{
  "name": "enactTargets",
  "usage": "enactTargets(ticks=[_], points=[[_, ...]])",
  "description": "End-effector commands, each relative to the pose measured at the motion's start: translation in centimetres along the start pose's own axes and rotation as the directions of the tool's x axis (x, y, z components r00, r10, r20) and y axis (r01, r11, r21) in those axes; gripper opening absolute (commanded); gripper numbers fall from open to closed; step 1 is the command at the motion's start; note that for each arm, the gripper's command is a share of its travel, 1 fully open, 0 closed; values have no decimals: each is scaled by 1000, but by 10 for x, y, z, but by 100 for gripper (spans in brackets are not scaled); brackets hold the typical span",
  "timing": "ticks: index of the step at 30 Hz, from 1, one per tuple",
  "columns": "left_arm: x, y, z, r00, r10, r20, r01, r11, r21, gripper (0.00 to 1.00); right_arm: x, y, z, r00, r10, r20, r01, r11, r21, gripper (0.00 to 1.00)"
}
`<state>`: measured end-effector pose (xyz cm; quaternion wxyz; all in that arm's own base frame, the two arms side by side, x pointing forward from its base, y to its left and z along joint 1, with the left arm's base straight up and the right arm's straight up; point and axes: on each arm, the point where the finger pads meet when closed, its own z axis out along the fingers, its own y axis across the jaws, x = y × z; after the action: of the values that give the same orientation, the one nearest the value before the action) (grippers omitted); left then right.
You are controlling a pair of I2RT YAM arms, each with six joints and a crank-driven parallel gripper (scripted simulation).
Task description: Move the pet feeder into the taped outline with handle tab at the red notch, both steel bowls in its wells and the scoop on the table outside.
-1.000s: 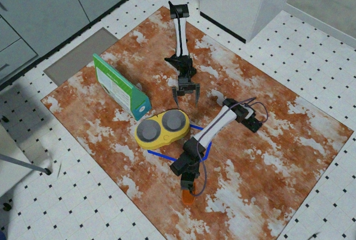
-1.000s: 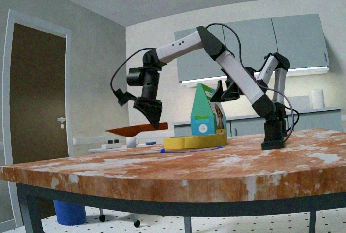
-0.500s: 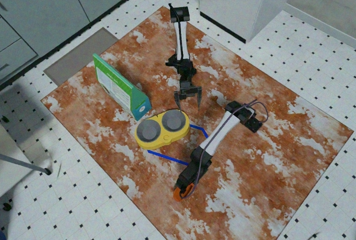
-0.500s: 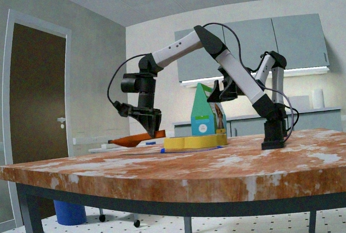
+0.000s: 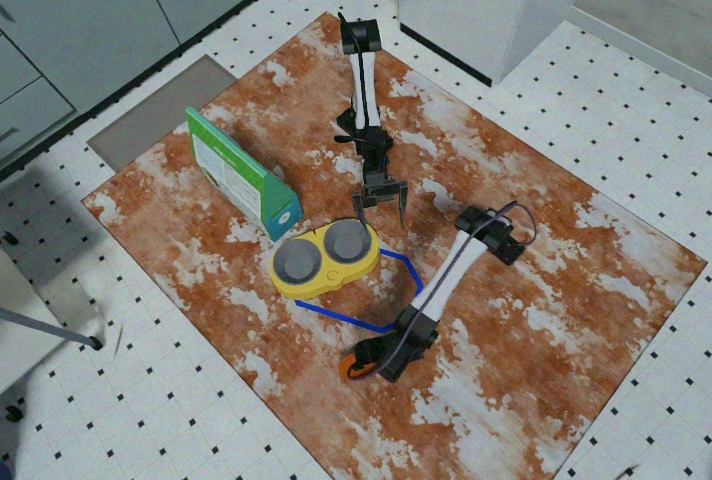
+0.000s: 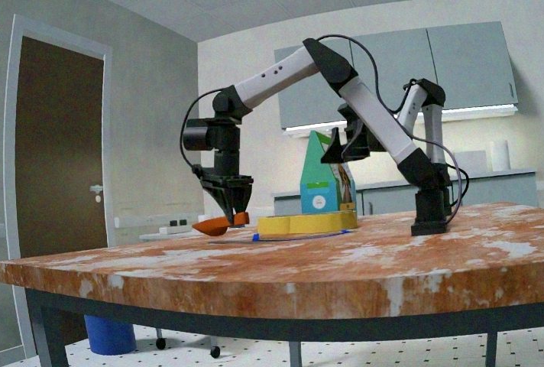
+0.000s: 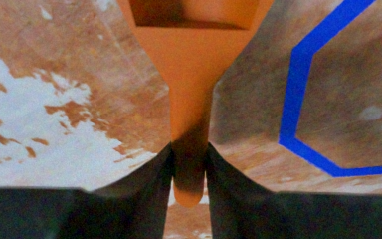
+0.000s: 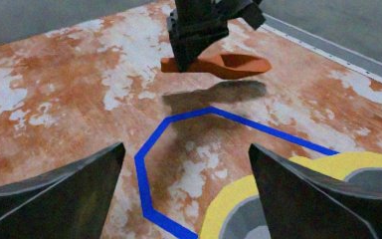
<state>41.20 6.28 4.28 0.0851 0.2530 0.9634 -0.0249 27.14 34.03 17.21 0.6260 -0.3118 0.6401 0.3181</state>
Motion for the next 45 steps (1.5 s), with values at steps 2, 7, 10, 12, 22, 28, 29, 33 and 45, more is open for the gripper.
enactTargets(ticks=[2,7,10,12,22,28,29,33,45], points=[[-16,11,-12,988,116,100,-116,993,-6,18,-39,6,15,992,4,123,-2,1000,-14,100],[-14,11,-10,991,102,89,-102,995,-8,18,-35,6,20,993,5,115,-4,1000,-7,100],[-13,8,-2,991,106,88,-106,994,-6,18,-33,6,22,994,5,111,-4,1000,-9,100],[-13,8,0,990,106,88,-106,994,-6,18,-34,6,22,994,4,113,-4,1000,-8,100],[-16,6,25,992,102,77,-103,995,16,18,-38,6,21,992,4,123,-3,1000,-8,100],[-16,10,29,991,102,84,-103,995,9,18,-38,6,21,992,4,123,-3,1000,-8,100],[-15,10,22,990,105,92,-105,994,1,30,-38,6,21,992,4,123,-3,1000,-8,100],[-11,9,-4,988,109,107,-108,994,-15,67,-38,6,21,992,4,123,-3,1000,-8,100],[-9,9,-75,989,109,104,-108,994,-20,98,-24,3,21,995,6,95,-4,1000,-24,100]])
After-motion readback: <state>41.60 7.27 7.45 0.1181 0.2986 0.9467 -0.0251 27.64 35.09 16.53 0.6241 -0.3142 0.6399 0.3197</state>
